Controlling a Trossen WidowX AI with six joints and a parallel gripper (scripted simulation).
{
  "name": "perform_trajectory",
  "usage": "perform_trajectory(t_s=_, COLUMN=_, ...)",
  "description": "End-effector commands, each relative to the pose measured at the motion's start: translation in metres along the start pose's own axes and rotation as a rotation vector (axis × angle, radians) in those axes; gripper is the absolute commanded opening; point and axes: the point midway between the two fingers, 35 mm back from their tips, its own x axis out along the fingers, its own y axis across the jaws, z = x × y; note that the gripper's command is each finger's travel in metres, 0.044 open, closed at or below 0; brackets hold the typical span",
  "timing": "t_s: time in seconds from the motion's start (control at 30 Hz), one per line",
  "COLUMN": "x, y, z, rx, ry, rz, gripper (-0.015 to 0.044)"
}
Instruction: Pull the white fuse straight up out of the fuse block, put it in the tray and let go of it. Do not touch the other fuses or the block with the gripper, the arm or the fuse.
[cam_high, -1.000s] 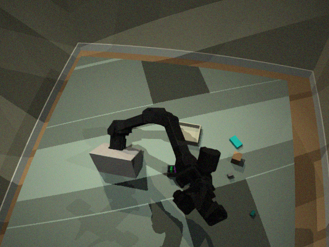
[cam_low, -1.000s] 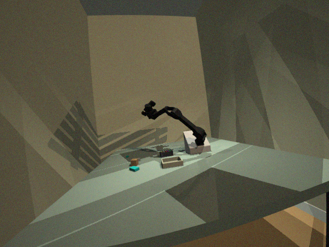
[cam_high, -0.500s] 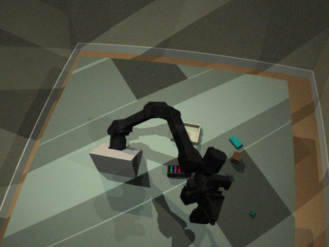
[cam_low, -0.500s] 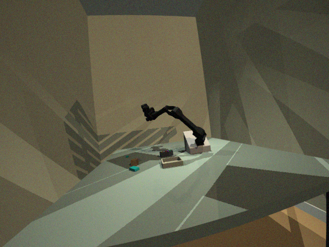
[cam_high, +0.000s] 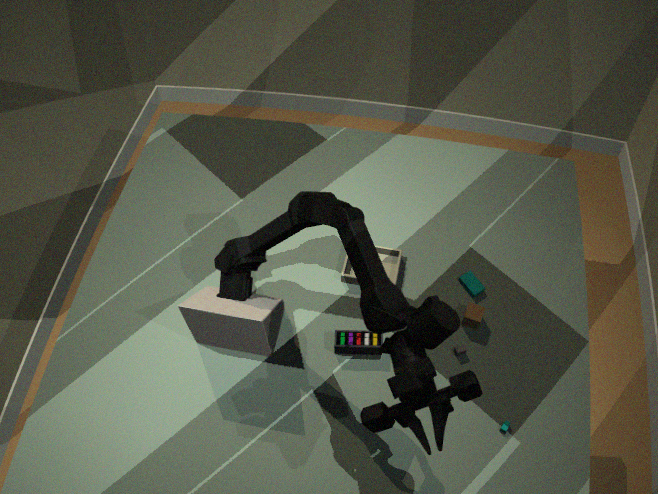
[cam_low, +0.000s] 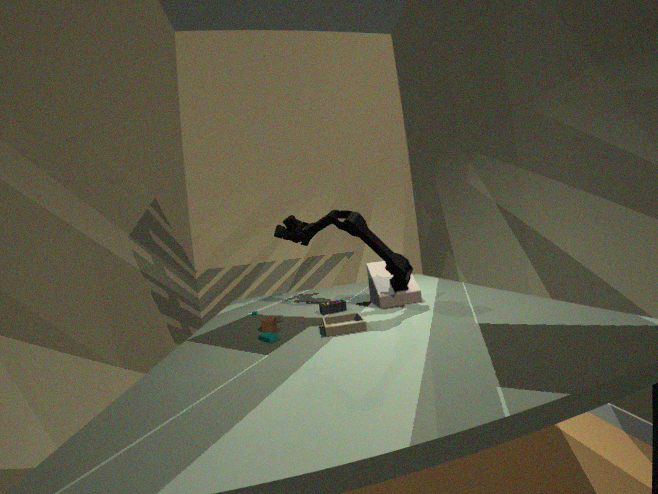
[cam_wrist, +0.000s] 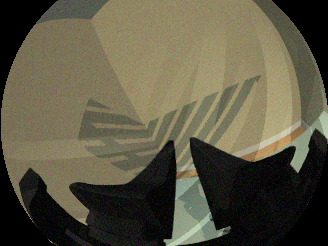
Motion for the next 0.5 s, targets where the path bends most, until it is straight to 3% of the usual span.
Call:
perform_trajectory(t_s=0.0, x=-0.039, y=-0.014, z=-0.069, rx=-0.708, ry=0.338, rz=0.044, gripper=0.0065)
perform_trajectory(t_s=0.47, x=-0.092, y=-0.035, z=-0.124, rx=-1.326, ry=0.650, rz=0.275, gripper=0.0065)
